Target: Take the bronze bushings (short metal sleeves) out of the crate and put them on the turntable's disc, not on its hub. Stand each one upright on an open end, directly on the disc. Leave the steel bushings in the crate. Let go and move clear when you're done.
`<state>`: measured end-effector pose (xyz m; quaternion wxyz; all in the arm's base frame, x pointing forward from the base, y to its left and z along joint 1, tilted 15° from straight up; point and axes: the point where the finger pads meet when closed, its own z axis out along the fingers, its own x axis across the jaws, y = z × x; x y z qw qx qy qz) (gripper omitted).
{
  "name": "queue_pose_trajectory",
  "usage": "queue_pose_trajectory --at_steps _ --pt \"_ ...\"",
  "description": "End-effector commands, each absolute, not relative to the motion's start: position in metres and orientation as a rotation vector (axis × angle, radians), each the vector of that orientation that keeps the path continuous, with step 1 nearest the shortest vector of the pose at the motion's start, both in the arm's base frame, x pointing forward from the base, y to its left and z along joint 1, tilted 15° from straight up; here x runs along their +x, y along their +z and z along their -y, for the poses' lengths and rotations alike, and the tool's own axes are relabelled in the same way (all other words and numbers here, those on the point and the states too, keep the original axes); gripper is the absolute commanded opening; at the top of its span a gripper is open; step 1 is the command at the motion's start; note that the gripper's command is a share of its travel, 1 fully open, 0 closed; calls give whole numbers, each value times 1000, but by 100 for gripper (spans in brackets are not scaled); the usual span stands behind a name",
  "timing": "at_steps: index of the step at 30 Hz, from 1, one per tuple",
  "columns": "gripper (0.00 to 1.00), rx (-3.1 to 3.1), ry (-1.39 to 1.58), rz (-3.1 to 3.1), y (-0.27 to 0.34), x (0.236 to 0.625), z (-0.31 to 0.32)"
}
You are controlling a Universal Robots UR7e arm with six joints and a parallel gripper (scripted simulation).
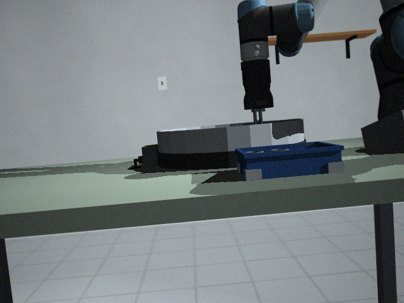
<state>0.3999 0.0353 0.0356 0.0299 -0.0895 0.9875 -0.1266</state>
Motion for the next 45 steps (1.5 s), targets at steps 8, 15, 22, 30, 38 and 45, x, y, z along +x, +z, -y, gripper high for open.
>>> queue_pose_trajectory --at_steps 8,15,22,30,38,45 --pt "38 -276 -390 -3043 36 400 -35" --pt "38 -276 -390 -3043 36 400 -35" --pt "38 -276 -390 -3043 36 400 -35" --pt "38 -276 -390 -3043 36 400 -35" --pt "38 -276 -390 -3043 36 400 -35" --pt "38 -276 -390 -3043 37 400 -36"
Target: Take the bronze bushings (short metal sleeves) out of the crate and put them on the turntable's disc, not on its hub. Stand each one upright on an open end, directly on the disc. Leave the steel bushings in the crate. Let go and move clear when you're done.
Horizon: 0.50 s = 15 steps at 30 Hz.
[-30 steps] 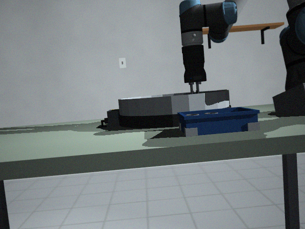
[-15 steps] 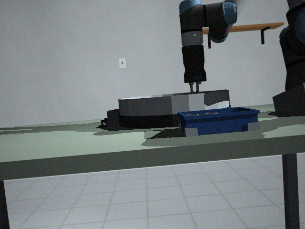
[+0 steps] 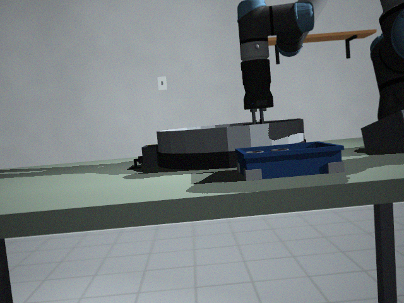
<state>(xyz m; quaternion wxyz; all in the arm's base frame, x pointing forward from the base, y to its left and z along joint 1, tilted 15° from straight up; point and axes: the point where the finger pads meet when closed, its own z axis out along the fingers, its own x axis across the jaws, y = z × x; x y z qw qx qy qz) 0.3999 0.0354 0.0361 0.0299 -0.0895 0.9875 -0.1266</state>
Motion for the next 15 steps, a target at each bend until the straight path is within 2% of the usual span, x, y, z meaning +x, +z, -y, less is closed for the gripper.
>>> queue_pose_trajectory --at_steps 1,15 --pt "38 -276 -390 -3043 37 400 -36" --pt "38 -276 -390 -3043 87 396 -48"
